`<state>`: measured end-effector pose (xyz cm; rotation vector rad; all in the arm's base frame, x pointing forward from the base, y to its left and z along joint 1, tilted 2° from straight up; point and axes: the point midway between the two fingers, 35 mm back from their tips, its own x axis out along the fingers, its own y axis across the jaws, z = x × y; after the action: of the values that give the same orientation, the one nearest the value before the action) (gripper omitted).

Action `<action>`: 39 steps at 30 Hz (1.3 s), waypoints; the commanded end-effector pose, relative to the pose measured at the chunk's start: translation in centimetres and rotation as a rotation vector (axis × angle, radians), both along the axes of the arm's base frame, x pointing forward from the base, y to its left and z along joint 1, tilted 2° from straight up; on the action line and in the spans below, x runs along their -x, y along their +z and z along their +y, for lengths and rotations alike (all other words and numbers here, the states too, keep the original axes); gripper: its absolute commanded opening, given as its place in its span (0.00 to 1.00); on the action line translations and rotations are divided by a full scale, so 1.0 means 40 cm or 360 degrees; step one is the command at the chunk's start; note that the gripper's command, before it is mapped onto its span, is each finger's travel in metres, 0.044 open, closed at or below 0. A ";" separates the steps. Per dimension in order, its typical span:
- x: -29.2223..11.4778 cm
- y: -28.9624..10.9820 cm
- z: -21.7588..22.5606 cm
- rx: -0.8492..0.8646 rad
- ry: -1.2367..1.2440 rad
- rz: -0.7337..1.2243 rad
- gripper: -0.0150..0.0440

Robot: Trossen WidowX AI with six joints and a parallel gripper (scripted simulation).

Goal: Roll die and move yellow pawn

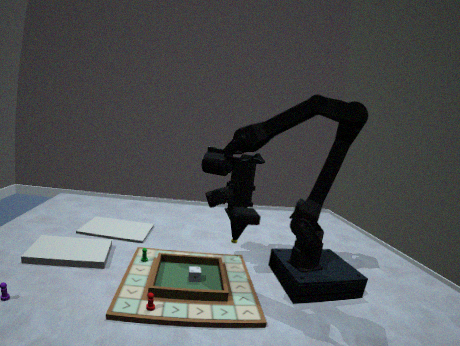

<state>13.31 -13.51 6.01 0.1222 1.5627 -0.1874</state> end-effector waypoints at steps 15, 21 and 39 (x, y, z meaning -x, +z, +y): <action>0.006 -0.096 -0.006 -0.0007 0.0006 0.0004 0.25; 0.006 -0.117 -0.007 -0.0007 0.0006 0.0004 0.25; 0.001 -0.024 -0.008 -0.0005 0.0005 0.0003 0.83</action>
<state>12.87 -13.58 2.15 0.1344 1.5822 -0.1749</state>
